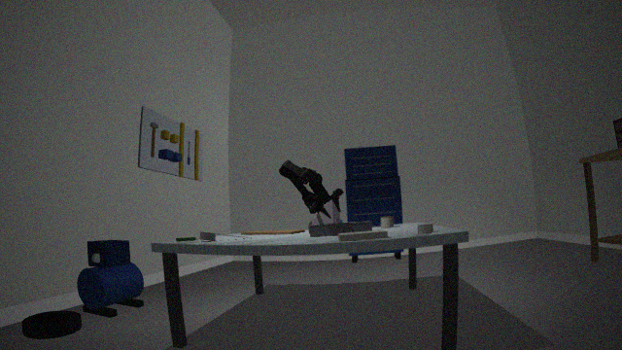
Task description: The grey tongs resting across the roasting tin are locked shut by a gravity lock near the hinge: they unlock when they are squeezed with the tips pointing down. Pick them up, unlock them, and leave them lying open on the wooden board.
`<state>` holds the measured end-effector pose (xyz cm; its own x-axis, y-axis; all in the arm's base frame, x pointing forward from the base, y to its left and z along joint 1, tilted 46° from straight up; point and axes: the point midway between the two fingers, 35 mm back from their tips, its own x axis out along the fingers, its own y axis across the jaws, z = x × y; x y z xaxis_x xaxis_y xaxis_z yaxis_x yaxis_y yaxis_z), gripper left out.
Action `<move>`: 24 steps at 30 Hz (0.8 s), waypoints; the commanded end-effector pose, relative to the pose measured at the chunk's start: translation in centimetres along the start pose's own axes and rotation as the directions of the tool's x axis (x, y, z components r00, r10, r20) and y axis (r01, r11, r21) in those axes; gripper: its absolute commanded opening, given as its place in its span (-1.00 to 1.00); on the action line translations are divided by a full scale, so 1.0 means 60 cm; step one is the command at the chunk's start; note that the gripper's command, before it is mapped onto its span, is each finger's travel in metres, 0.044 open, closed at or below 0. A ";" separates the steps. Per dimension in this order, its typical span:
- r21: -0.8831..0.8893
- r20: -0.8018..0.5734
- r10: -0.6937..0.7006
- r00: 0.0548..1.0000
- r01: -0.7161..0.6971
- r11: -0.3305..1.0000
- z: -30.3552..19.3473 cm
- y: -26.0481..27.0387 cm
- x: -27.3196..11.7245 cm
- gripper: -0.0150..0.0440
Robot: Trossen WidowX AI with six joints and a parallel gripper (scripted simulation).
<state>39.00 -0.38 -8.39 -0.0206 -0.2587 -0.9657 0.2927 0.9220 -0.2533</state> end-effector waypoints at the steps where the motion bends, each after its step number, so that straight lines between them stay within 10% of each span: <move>1: -0.009 -0.003 -0.006 1.000 0.006 1.000 -0.002 -0.003 0.002 0.39; 24: -0.009 -0.003 -0.006 1.000 0.006 1.000 0.001 -0.003 0.063 0.39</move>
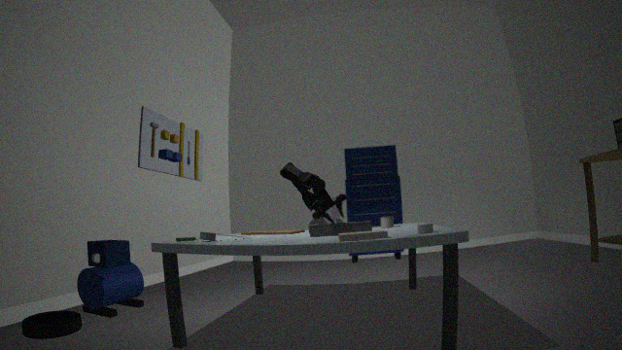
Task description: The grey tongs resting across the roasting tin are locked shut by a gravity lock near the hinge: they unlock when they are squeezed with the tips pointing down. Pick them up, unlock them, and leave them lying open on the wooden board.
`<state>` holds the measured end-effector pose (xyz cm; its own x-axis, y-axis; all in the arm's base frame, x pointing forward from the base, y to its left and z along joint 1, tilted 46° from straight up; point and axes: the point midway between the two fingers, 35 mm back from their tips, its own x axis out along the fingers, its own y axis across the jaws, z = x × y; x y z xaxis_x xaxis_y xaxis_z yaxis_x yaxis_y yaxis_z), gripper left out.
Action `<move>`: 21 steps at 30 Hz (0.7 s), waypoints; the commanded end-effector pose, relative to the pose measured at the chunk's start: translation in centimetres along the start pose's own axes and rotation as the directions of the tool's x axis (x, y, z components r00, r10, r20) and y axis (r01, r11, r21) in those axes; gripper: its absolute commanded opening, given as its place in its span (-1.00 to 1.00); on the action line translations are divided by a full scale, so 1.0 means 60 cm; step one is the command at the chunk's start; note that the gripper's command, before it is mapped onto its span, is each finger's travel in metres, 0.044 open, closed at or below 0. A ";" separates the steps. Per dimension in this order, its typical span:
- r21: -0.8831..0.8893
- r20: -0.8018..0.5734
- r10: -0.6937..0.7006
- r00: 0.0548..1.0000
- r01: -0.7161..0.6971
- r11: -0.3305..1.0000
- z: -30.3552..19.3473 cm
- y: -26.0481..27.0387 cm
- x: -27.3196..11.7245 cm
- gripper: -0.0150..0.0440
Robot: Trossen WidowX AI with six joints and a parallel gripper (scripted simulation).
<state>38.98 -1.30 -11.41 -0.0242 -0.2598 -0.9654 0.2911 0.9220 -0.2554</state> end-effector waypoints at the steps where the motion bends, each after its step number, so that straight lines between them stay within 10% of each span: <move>1: -0.007 0.000 -0.004 1.000 0.004 1.000 0.000 -0.001 0.013 0.39; 21: -0.007 0.000 -0.005 1.000 0.005 1.000 -0.003 -0.003 0.068 0.39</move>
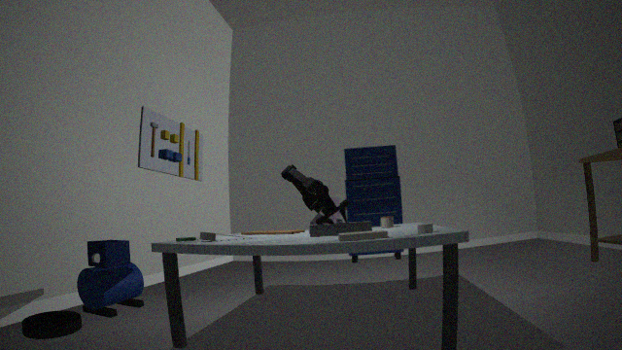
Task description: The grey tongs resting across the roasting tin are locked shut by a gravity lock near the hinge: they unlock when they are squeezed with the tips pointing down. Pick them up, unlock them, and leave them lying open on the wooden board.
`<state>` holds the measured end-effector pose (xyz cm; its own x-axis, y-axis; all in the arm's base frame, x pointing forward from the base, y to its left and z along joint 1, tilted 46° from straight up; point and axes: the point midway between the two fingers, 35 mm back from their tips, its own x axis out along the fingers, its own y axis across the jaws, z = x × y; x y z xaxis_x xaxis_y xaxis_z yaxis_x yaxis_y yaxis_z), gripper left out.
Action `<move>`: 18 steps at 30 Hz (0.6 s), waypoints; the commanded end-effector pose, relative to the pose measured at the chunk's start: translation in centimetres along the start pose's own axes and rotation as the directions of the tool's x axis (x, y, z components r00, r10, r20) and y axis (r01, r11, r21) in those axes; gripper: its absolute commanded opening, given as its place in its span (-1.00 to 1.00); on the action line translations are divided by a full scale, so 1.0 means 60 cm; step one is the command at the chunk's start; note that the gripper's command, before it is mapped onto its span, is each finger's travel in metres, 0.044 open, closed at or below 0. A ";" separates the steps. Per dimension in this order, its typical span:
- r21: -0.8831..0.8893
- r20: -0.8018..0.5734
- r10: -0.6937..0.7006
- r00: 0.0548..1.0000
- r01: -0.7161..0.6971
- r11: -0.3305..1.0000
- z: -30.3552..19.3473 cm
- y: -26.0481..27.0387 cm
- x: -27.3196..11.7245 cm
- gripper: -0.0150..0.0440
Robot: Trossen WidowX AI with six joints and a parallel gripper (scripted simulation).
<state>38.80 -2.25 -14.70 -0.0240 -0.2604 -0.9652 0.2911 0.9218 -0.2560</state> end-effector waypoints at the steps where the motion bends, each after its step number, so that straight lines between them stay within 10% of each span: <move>1: -0.007 0.000 -0.004 1.000 0.004 1.000 -0.001 -0.002 0.013 0.39; 18: 0.000 -0.002 -0.001 1.000 0.001 1.000 -0.002 -0.001 0.017 0.01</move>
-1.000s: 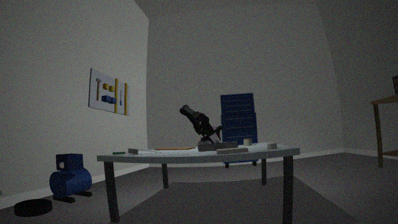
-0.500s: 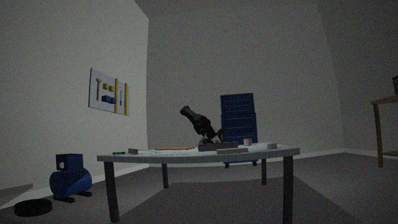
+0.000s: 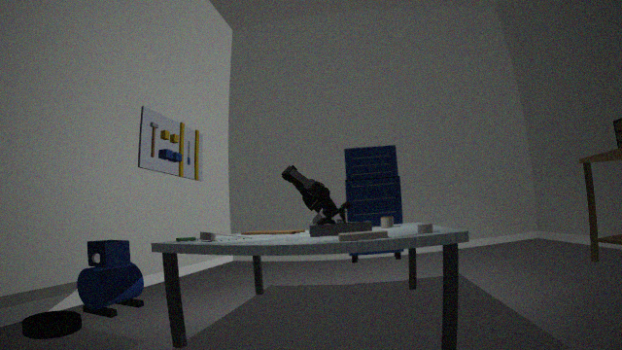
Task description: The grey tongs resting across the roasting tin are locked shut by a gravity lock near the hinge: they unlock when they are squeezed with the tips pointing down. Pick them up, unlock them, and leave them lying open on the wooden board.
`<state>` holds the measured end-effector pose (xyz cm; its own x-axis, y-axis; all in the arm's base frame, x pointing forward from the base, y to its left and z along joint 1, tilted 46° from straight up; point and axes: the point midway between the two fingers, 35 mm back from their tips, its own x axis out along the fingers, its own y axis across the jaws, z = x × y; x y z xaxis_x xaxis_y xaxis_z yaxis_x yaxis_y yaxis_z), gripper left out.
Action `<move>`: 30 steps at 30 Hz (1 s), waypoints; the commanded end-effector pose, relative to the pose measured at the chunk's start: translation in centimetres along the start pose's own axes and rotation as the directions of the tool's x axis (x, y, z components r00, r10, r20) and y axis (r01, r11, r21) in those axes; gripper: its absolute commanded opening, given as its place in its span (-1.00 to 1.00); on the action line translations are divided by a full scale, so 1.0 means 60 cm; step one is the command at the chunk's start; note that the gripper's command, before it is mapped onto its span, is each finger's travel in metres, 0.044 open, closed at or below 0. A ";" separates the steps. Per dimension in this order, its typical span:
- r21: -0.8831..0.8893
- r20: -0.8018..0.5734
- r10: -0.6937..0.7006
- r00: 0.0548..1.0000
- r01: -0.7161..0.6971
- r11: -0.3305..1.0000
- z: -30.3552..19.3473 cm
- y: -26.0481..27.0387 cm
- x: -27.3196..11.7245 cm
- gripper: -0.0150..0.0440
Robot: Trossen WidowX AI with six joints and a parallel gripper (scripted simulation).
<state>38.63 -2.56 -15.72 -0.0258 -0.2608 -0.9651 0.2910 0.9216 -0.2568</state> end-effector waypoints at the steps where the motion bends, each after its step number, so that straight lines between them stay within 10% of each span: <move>1: 0.000 0.000 0.000 1.000 0.000 1.000 0.000 0.000 0.000 -0.01; 16: 0.000 0.000 0.000 1.000 0.000 1.000 0.000 0.000 0.000 -0.35; 21: 0.000 0.000 0.000 1.000 0.000 1.000 0.000 0.000 0.000 -0.80; 30: -0.007 0.002 0.000 1.000 0.000 1.000 0.000 0.068 -0.111 -1.00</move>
<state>38.87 0.47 -12.94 -0.0558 -0.2677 -0.9619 0.2837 0.9194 -0.2723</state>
